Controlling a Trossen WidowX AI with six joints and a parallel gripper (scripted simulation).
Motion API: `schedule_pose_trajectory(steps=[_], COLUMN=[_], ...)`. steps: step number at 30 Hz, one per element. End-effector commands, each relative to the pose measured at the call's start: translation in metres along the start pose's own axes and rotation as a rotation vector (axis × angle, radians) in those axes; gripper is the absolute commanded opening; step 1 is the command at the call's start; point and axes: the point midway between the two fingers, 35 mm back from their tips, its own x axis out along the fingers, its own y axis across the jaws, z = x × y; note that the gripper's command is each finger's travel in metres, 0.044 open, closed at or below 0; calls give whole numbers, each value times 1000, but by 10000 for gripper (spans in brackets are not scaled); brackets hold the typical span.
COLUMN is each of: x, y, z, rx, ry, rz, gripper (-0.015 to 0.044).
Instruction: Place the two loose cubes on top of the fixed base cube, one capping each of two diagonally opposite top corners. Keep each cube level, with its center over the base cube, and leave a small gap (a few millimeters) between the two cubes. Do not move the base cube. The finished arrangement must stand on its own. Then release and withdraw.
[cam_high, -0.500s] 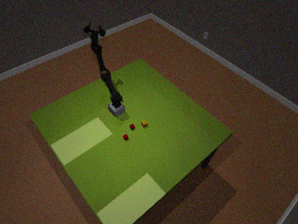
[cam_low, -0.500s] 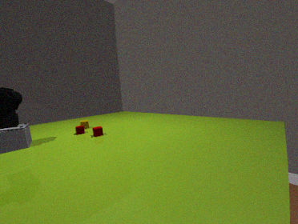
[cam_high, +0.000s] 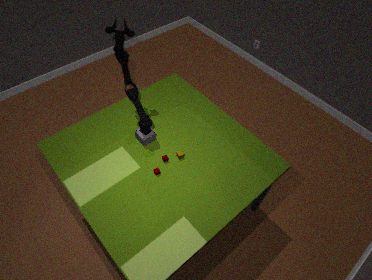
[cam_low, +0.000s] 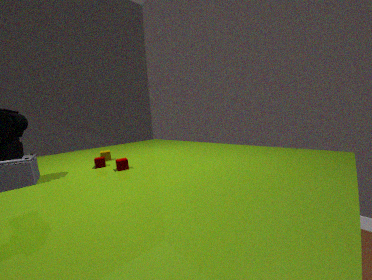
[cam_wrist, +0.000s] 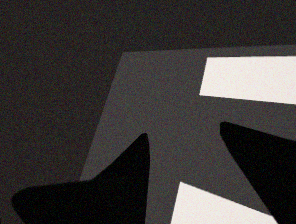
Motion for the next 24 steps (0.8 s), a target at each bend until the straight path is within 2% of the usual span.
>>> schedule_pose_trajectory(steps=[1,11,16,24], x=[2,-32,-66,-132], y=[-7,-9,-5,8], z=[-72,-244,-323,-425], rx=[-11,-64,-88,-147], ry=[144,530,722,997], rz=[-16,-4,29,112], gripper=[265,265,265,265])
